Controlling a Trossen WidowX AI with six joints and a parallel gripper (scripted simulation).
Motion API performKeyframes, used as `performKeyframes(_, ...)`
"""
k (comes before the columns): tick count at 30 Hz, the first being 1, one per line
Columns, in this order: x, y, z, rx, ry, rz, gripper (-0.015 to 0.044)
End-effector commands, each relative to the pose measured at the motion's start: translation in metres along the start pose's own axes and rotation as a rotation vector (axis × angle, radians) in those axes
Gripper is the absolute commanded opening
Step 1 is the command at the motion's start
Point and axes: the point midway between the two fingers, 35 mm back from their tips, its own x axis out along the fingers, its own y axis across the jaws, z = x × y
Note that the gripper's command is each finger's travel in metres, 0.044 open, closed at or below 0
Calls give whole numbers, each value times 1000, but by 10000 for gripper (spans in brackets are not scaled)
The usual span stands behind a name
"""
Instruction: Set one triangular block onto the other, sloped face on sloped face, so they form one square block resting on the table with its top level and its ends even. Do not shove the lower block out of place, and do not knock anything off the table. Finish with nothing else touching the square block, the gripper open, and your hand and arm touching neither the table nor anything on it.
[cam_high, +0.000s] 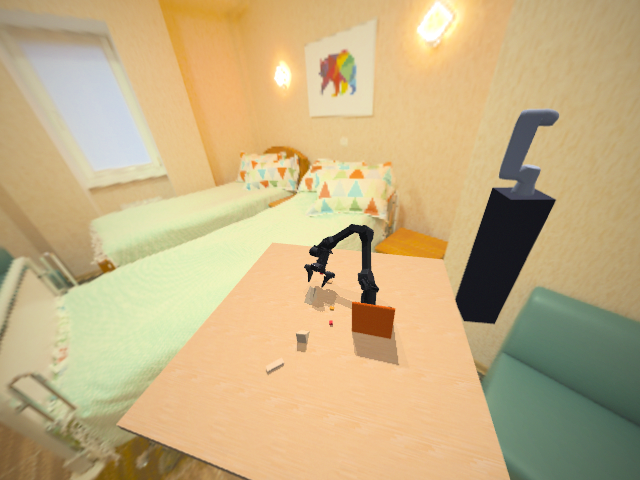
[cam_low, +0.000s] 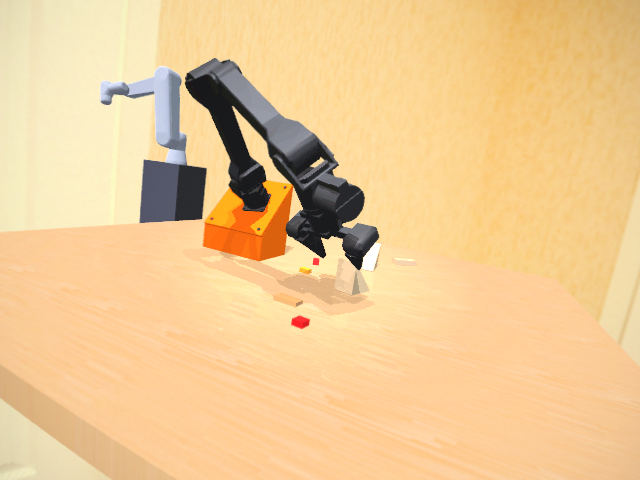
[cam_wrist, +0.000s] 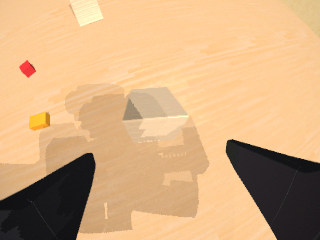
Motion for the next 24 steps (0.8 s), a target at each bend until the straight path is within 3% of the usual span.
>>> performKeyframes(1,9,1,1,-5,-5,7,440)
performKeyframes(24,47,1,2,-5,-5,8,440)
